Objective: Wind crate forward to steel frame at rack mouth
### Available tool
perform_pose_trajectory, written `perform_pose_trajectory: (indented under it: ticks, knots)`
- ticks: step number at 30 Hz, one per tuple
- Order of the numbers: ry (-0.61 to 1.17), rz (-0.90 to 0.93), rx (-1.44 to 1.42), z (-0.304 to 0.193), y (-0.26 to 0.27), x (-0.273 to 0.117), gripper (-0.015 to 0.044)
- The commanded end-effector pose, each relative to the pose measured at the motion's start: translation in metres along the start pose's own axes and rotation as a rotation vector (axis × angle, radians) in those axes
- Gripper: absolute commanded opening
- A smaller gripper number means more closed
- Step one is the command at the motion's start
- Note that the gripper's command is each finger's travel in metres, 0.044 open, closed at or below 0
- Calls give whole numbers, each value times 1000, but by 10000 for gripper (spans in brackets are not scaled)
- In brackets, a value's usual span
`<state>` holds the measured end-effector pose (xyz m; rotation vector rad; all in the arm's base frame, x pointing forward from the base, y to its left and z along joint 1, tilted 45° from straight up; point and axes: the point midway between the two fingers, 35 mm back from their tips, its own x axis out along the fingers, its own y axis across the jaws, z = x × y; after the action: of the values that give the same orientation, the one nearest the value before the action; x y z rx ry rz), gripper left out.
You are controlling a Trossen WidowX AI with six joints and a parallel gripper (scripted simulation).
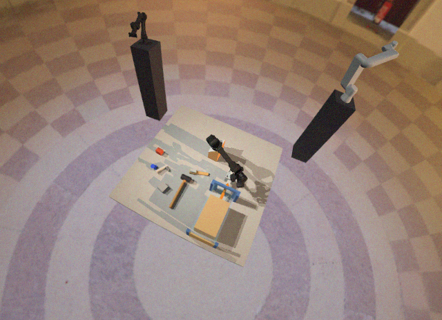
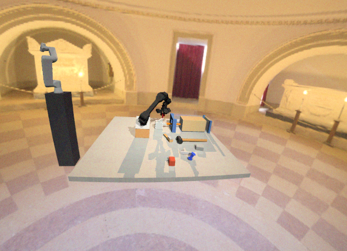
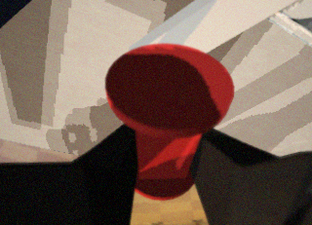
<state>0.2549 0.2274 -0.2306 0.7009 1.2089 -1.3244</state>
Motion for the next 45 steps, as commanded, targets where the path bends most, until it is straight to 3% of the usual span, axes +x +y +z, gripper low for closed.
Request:
perform_pose_trajectory:
  ticks: [1, 45]
  knots:
    - [18, -49, -31, -15, -22, 9, 0]
    - [20, -51, -32, -29, -58, 14, 0]
